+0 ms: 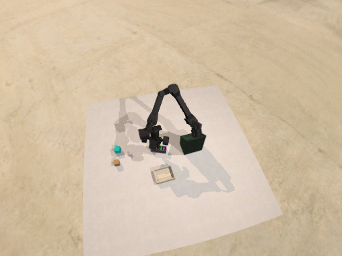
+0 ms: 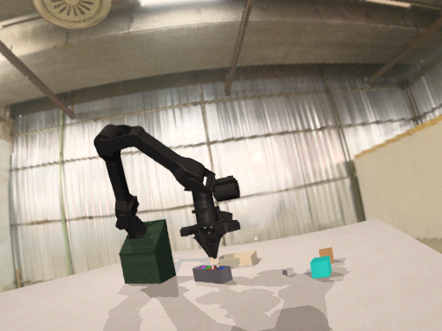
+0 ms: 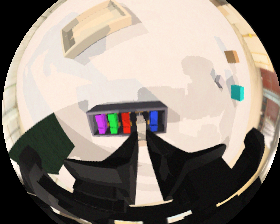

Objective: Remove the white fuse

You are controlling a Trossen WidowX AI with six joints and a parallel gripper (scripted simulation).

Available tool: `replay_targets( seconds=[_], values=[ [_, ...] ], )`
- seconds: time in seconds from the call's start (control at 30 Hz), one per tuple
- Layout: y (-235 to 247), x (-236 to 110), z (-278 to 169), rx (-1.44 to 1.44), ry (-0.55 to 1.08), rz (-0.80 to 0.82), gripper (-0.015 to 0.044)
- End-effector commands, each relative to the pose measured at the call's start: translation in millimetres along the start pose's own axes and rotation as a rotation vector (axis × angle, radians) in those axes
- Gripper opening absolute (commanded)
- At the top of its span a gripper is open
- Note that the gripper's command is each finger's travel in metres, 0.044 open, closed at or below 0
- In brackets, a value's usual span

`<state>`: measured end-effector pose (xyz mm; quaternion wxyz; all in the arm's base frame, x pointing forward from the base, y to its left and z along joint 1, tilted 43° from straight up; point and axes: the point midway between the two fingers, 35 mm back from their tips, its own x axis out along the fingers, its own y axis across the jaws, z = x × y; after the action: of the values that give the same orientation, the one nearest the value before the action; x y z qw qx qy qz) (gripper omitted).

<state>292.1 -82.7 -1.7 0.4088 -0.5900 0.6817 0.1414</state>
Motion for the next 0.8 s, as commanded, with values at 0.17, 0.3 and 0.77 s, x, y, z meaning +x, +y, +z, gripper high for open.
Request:
replay_targets(
  seconds=[0.17,0.3,0.77],
  values=[
    [-1,-5,0,0.004,-0.004,0.000,0.0000],
    [-1,-10,1,0.004,-0.005,0.000,0.0000],
    [0,-28,1,0.004,-0.006,0.000,0.0000]
  ],
)
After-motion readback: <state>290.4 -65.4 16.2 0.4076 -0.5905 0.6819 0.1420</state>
